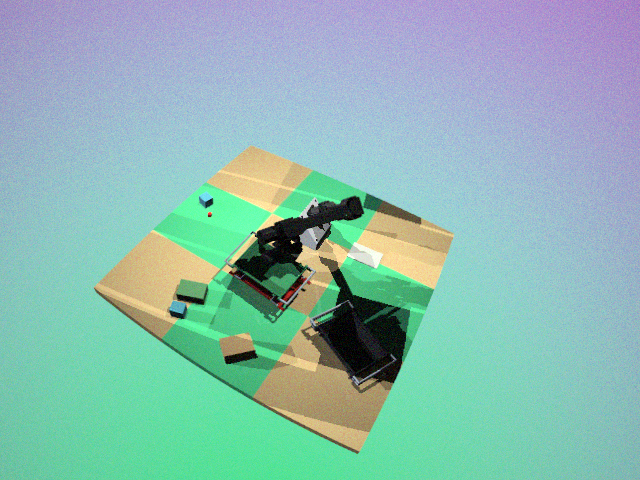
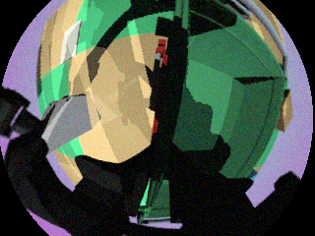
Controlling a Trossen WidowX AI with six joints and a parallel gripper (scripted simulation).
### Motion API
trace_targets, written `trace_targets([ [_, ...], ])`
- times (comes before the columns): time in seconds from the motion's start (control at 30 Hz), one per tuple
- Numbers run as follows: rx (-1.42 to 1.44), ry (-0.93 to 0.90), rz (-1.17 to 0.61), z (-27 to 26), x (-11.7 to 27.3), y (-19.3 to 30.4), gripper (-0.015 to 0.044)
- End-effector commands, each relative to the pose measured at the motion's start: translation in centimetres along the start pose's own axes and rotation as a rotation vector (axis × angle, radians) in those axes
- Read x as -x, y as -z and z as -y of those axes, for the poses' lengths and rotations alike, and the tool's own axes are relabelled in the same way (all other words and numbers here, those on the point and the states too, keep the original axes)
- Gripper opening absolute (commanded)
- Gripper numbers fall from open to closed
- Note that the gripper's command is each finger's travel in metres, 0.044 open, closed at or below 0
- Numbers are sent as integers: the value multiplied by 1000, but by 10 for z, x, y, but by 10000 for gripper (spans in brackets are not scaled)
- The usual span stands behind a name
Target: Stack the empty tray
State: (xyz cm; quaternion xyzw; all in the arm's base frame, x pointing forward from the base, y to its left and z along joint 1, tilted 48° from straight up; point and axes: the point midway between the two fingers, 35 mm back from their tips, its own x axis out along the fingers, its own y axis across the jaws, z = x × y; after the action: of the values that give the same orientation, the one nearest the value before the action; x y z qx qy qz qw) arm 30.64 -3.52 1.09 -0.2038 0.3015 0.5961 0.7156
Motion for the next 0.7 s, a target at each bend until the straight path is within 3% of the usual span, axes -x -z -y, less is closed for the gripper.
trace_targets([
  [0.0, -3, -14, 1, -4, -7, -1, 0],
  [0.67, -4, -23, 1, -7, -12, -2, 0],
])
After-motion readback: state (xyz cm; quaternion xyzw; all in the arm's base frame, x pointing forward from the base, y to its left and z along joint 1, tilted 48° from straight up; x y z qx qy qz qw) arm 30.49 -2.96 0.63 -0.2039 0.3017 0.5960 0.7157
